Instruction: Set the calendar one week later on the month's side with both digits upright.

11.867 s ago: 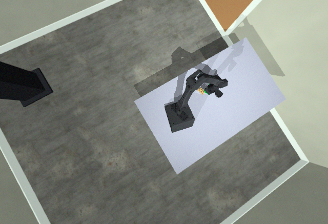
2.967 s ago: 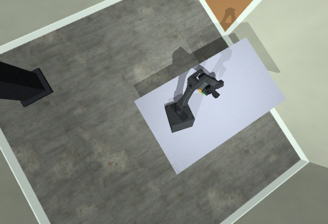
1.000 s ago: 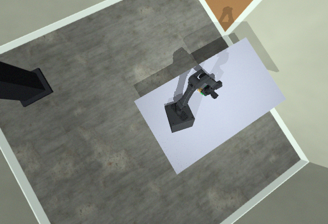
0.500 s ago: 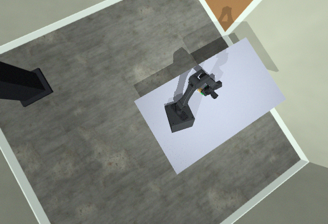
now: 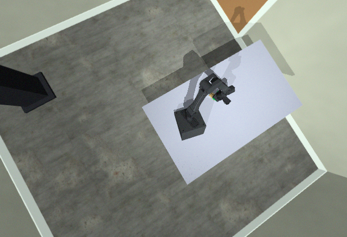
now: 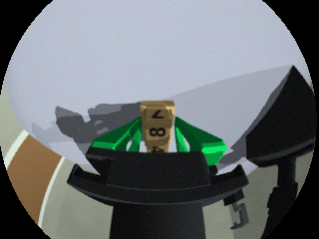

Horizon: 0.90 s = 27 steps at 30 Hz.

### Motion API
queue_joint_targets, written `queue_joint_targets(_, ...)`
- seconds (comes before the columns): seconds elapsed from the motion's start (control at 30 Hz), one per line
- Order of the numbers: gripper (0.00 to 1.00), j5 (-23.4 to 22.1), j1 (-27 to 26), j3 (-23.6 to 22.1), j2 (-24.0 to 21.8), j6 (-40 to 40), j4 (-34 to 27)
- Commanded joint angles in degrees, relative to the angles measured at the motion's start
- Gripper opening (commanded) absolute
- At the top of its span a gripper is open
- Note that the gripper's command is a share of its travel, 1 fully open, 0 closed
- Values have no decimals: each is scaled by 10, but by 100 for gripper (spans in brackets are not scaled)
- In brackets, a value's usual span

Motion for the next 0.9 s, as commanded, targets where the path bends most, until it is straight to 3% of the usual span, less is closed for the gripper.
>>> queue_joint_targets(0.0,45,7,-6,5,5,4,8)
queue_joint_targets(0.47,45,7,-6,5,5,4,8)
queue_joint_targets(0.5,26,7,-6,5,5,4,8)
queue_joint_targets(0.87,26,7,-6,5,5,3,8)
